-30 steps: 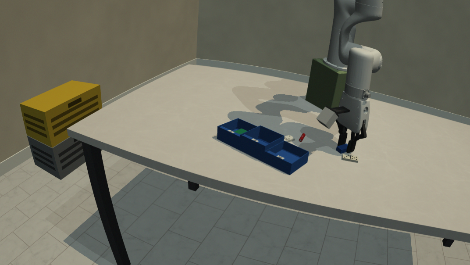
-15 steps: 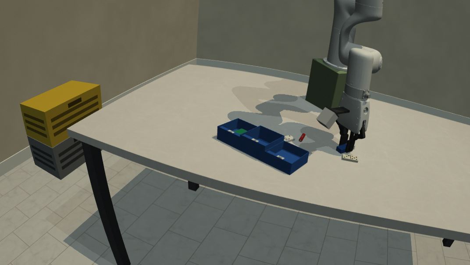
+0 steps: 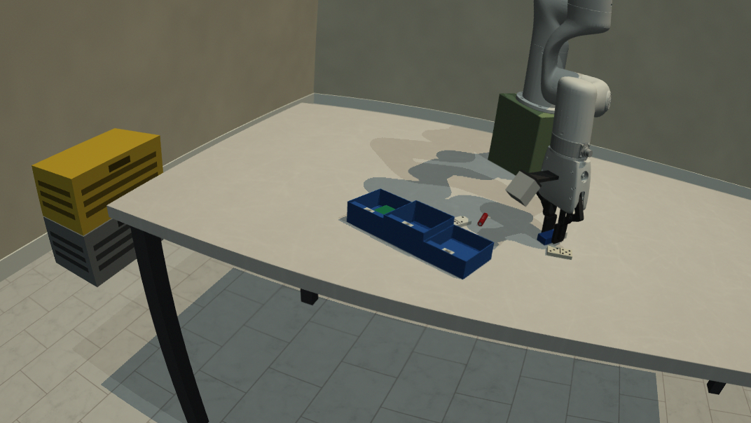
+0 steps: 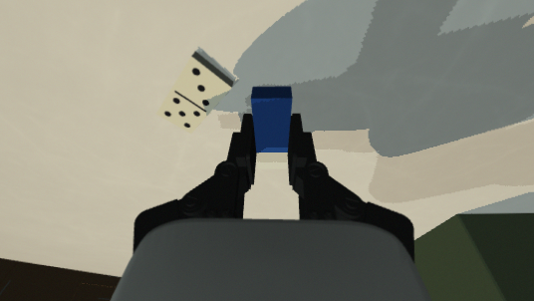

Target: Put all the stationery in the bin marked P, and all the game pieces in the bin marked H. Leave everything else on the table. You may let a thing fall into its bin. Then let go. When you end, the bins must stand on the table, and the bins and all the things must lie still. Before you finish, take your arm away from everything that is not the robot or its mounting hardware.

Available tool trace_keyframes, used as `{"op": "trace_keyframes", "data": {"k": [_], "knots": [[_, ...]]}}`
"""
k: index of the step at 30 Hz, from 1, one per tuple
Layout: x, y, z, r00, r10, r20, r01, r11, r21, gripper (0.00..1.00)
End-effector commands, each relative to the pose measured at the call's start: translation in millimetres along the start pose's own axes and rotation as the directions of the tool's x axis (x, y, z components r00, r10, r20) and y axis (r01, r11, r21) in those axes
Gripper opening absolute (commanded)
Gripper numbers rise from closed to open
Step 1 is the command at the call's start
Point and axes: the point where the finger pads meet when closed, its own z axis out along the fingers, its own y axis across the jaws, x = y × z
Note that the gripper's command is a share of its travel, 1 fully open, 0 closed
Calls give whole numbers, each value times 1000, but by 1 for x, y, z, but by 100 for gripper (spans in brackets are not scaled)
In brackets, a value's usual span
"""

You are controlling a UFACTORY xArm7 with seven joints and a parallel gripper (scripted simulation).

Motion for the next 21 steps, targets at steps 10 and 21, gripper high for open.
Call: {"op": "trace_keyframes", "data": {"k": [10,21], "knots": [[1,-1,-1,1000,0,-2,0,1000,2,0],[1,-1,-27,1000,0,-2,0,1000,2,0]]}}
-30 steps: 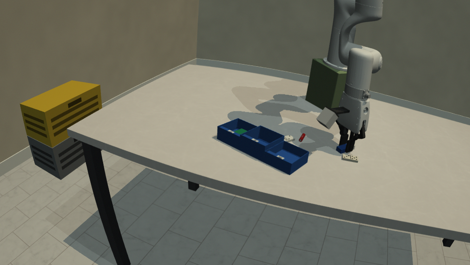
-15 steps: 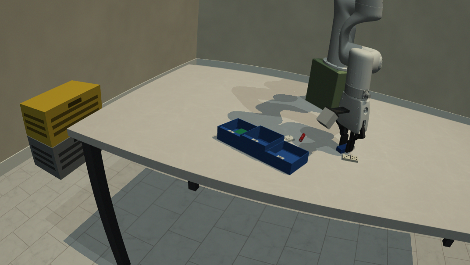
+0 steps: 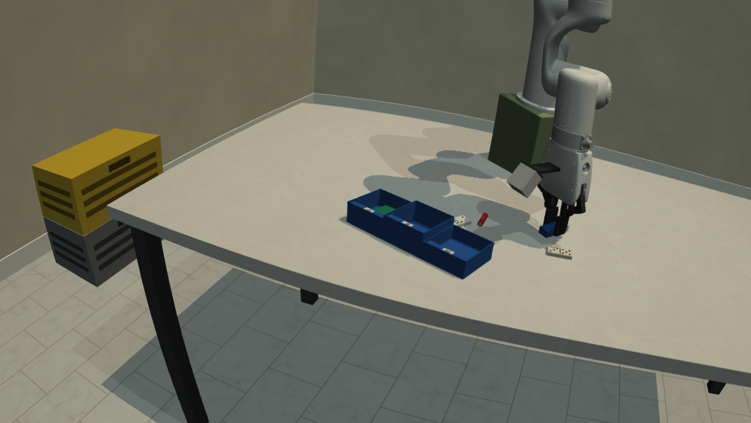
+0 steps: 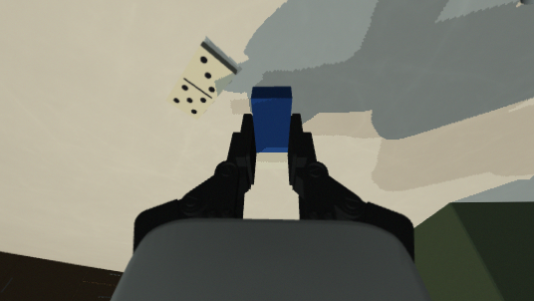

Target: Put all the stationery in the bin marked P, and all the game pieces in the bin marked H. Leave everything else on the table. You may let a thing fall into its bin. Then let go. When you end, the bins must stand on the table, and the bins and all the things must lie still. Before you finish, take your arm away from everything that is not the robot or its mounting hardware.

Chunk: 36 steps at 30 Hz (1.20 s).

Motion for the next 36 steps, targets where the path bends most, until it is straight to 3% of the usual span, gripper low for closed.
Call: {"op": "trace_keyframes", "data": {"k": [1,11,36], "knots": [[1,-1,-12,1000,0,-2,0,1000,1,0],[1,-1,-45,1000,0,-2,0,1000,1,0],[6,3,-52,1000,0,-2,0,1000,1,0]]}}
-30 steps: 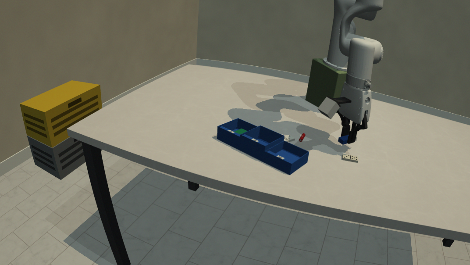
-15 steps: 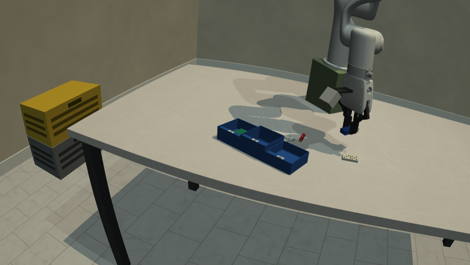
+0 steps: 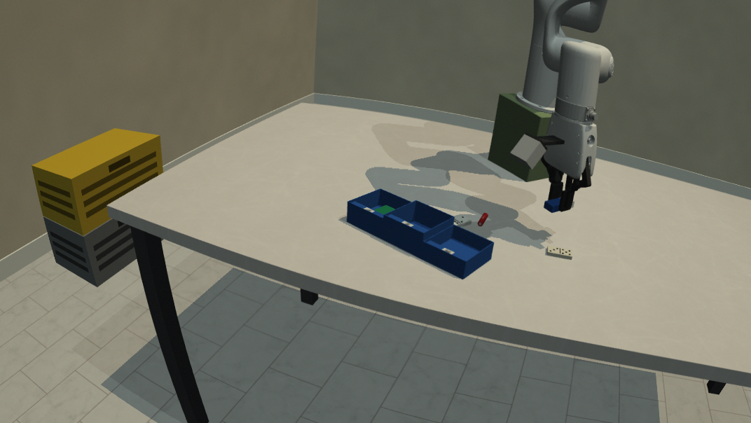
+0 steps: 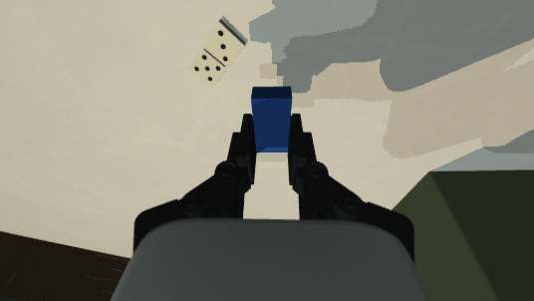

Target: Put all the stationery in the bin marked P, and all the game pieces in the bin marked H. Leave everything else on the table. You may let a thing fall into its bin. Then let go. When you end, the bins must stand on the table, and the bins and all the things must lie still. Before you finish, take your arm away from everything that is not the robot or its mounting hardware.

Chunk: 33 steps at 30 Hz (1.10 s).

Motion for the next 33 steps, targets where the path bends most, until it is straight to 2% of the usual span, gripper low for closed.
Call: {"op": "trace_keyframes", "data": {"k": [1,31,33], "knots": [[11,6,-1,1000,0,-2,0,1000,1,0],[149,102,-1,1000,0,-3,0,1000,1,0],[149,102,-1,1000,0,-3,0,1000,1,0]]}}
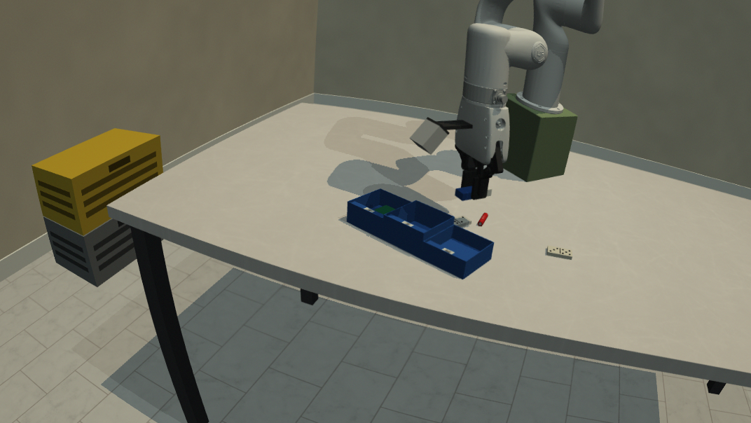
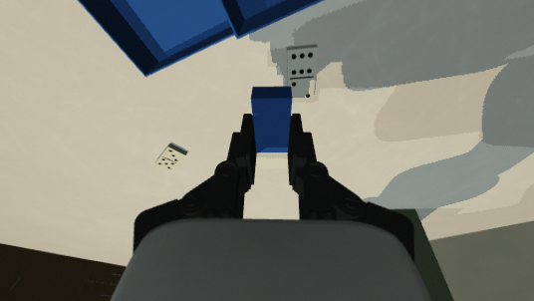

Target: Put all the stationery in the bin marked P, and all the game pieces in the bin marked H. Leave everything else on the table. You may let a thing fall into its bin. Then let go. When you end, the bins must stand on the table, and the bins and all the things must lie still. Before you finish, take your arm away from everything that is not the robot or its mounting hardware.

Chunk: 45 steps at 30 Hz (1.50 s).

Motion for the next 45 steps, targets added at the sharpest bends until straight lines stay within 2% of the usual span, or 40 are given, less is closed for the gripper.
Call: {"op": "trace_keyframes", "data": {"k": [1,10,12,15,17,19,23,27,32,34,35,38,45], "knots": [[18,9,0,1000,-2,1,2,1000,8,0],[63,40,1,1000,-2,1,2,1000,8,0],[63,40,1,1000,-2,1,2,1000,8,0],[78,50,1,989,147,2,-147,989,8,0],[78,50,1,989,147,2,-147,989,8,0],[88,57,1,970,244,3,-244,970,7,0],[108,70,1,939,344,2,-344,939,10,0],[127,84,1,892,452,1,-452,892,13,0],[129,85,1,817,576,-1,-576,817,17,0],[129,85,1,817,576,-1,-576,817,17,0],[129,85,1,767,641,2,-641,767,18,0],[129,85,1,722,691,4,-691,722,21,0],[129,86,1,573,819,11,-819,573,21,0]]}}
